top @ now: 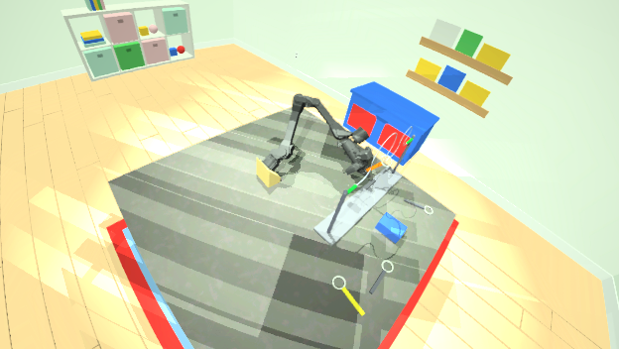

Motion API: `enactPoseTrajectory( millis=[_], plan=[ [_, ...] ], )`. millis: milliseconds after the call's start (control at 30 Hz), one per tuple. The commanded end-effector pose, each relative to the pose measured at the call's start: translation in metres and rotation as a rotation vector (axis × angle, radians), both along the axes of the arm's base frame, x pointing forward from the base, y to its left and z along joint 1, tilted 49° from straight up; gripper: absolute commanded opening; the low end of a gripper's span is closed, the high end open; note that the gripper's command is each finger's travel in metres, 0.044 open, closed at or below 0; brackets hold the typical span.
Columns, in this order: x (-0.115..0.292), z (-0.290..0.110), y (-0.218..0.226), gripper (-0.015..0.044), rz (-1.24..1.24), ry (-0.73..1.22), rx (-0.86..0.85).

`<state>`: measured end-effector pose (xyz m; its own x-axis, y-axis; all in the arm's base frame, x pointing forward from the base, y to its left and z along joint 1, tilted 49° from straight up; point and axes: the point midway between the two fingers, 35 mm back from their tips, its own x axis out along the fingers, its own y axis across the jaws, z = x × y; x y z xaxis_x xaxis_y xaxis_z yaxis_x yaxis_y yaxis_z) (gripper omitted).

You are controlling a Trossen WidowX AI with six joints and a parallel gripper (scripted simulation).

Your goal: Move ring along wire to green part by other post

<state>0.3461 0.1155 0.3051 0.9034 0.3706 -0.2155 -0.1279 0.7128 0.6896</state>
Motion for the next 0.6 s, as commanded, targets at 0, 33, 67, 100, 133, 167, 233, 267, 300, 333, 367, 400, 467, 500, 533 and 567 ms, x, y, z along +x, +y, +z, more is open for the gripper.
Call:
enactPoseTrajectory(
  millis=[0, 33, 67, 100, 133, 167, 233, 267, 300, 333, 367, 400, 467, 500, 533, 567],
  plan=[
    [-0.001, -0.005, -0.008, -0.0150, -0.003, -0.004, -0.056],
    [-0.001, -0.007, -0.010, -0.0150, -0.004, -0.003, -0.072],
    [-0.001, -0.009, -0.012, -0.0150, -0.005, -0.002, -0.088],
    [-0.001, -0.010, -0.015, -0.0150, -0.007, -0.001, -0.106],
    [-0.001, -0.011, -0.016, -0.0150, -0.008, -0.001, -0.119],
    [-0.001, -0.013, -0.018, -0.0150, -0.009, 0.000, -0.134],
    [-0.001, -0.016, -0.023, -0.0150, -0.012, 0.002, -0.171],
    [-0.001, -0.018, -0.026, -0.0150, -0.014, 0.003, -0.192],
    [-0.001, -0.020, -0.029, -0.0150, -0.016, 0.004, -0.214],
    [-0.001, -0.021, -0.032, -0.0150, -0.018, 0.005, -0.236],
    [-0.001, -0.023, -0.035, -0.0150, -0.019, 0.006, -0.259],
    [-0.001, -0.024, -0.038, -0.0150, -0.021, 0.007, -0.281],
    [-0.001, -0.027, -0.044, -0.0150, -0.025, 0.010, -0.327],
    [-0.001, -0.029, -0.048, -0.0150, -0.027, 0.011, -0.351],
    [-0.001, -0.030, -0.051, -0.0150, -0.029, 0.012, -0.375],
    [-0.001, -0.031, -0.054, -0.0150, -0.031, 0.013, -0.399]
  ],
)
